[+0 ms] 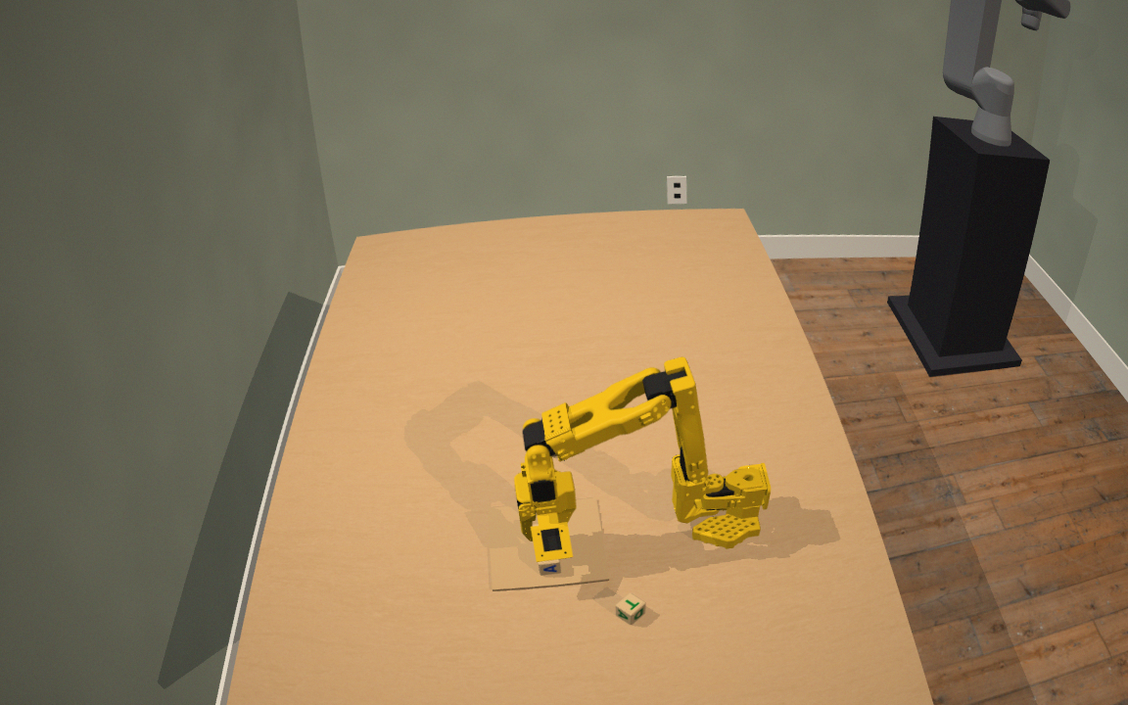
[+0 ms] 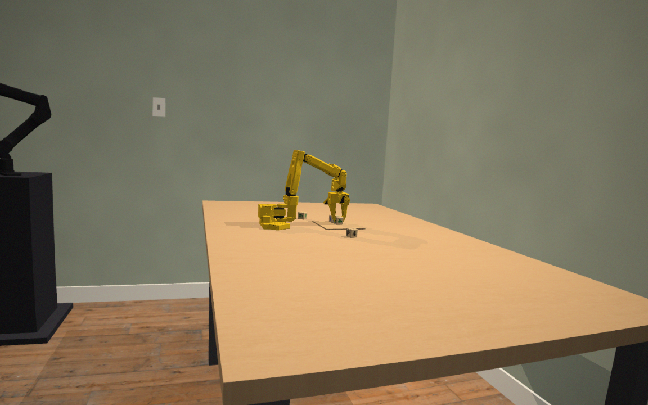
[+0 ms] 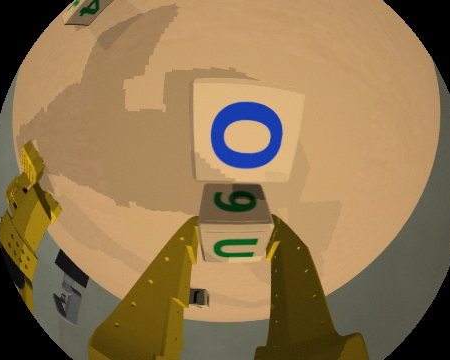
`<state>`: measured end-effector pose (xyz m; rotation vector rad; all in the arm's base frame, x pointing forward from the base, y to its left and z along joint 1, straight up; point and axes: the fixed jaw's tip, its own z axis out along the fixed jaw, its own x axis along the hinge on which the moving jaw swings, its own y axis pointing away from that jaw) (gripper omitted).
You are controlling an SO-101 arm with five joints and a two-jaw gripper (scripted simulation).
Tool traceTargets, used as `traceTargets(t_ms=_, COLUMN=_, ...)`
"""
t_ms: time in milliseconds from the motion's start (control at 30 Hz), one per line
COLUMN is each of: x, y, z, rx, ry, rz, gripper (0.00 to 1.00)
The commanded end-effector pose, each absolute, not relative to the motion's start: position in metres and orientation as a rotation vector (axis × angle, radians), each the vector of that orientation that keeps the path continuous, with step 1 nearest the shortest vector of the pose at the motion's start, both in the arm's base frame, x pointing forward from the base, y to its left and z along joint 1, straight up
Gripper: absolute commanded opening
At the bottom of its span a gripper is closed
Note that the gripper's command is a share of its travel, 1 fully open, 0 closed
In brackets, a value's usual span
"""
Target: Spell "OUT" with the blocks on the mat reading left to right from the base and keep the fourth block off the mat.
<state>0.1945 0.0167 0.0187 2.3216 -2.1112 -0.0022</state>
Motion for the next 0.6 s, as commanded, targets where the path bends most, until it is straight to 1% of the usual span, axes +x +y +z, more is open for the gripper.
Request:
traceTargets(t_ms=0, x=0.2041, y=0.0169, z=0.0294, rx=2.358, ry=-2.149, rz=0.074, gripper=0.17)
traceTargets(t_ms=200, x=0.2041, y=0.0169, z=0.0294, rx=2.358, ry=-2.149, rz=0.074, gripper=0.24)
traceTargets(t_ms=267, x=0.2041, y=0.0169, z=0.0294, rx=2.358, ry=-2.149, rz=0.074, gripper=0.24)
traceTargets(t_ms=567, x=0.2041, y=0.0169, z=0.0294, rx=2.358, ry=-2.149, rz=0.074, gripper=0.32)
